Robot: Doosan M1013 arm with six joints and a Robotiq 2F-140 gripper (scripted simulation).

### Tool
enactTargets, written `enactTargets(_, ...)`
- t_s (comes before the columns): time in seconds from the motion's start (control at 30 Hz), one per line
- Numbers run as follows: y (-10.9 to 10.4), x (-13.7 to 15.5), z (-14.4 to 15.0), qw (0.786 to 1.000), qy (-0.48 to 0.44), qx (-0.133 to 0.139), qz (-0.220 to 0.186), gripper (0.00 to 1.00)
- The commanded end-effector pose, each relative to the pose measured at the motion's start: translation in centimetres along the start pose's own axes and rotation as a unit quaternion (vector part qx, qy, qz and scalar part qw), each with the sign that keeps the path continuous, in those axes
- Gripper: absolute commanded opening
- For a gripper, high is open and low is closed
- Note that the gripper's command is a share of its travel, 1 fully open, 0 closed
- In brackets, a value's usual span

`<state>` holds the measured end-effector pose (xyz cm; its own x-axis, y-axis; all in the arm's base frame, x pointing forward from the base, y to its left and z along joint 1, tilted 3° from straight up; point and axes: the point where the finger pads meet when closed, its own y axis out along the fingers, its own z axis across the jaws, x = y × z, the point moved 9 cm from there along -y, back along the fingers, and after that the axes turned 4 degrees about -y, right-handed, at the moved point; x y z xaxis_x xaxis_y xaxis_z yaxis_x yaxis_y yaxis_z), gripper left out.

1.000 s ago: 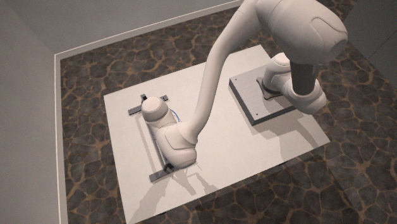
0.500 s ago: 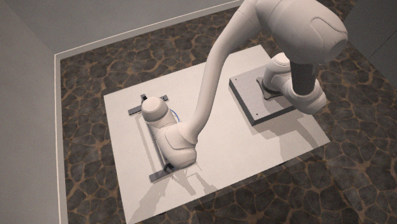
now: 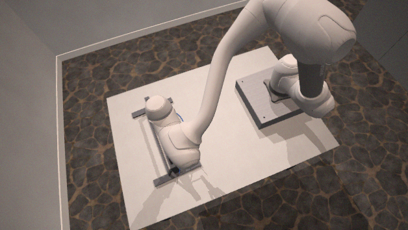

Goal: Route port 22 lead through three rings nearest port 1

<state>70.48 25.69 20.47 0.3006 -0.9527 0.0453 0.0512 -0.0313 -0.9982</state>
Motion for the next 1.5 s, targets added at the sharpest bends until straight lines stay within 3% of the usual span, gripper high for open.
enactTargets(0.0, 0.0, 3.9, -1.6, 1.0, -0.008, 0.0, 0.0, 0.0)
enactTargets(0.4, 0.0, 14.4, -7.4, 1.0, -0.027, 0.0, 0.0, 0.0)
enactTargets(0.47, 0.0, 14.4, -7.4, 1.0, -0.027, 0.0, 0.0, 0.0)
enactTargets(0.5, 0.0, 16.6, -9.0, 1.0, -0.032, 0.0, 0.0, 0.0)
enactTargets(0.57, 0.0, 17.8, -10.0, 0.999, -0.034, 0.0, 0.0, 0.0)
enactTargets(0.63, 0.0, 18.1, -10.2, 0.999, -0.035, 0.0, 0.0, 0.0)
enactTargets(0.67, 0.0, 18.1, -10.2, 0.999, -0.035, 0.0, 0.0, 0.2)
enactTargets(1.47, 0.0, 18.1, -10.2, 0.999, -0.035, 0.0, 0.0, 0.2)
